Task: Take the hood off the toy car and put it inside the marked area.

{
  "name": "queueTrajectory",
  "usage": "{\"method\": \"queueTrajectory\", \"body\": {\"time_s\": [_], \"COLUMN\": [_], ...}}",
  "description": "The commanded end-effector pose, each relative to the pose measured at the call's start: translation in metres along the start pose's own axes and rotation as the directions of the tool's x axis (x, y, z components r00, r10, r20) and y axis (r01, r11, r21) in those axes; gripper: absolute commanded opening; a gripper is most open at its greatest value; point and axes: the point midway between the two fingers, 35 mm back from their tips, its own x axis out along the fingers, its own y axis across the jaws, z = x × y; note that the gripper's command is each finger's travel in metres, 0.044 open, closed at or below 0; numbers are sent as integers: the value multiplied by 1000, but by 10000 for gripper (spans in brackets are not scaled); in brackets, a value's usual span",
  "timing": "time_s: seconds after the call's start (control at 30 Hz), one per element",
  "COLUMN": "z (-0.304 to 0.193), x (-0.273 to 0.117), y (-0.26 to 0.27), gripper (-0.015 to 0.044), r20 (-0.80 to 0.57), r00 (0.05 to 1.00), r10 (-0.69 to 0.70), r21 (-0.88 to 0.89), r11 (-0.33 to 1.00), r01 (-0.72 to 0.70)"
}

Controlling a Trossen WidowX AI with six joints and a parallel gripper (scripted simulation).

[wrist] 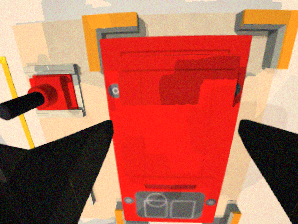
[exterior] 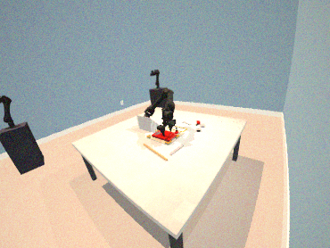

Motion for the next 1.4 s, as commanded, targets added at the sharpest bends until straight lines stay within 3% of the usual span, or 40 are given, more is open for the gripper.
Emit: {"method": "queueTrajectory", "body": {"time_s": [0.0,0.43,0.57,0.87,1.2,1.37], "z": [-1,-1,0,0,0,0], "x": [3,9,7,7,2,-1], "y": [0,1,0,0,0,0], "gripper": [440,440,335,275,12,0], "r20": [0,0,0,0,0,0], "r00": [1000,1000,1000,1000,1000,1000], "r10": [5,6,0,0,0,0], "r21": [6,6,0,0,0,0], "r11": [1000,1000,1000,1000,1000,1000], "r01": [-5,-6,0,0,0,0]}}
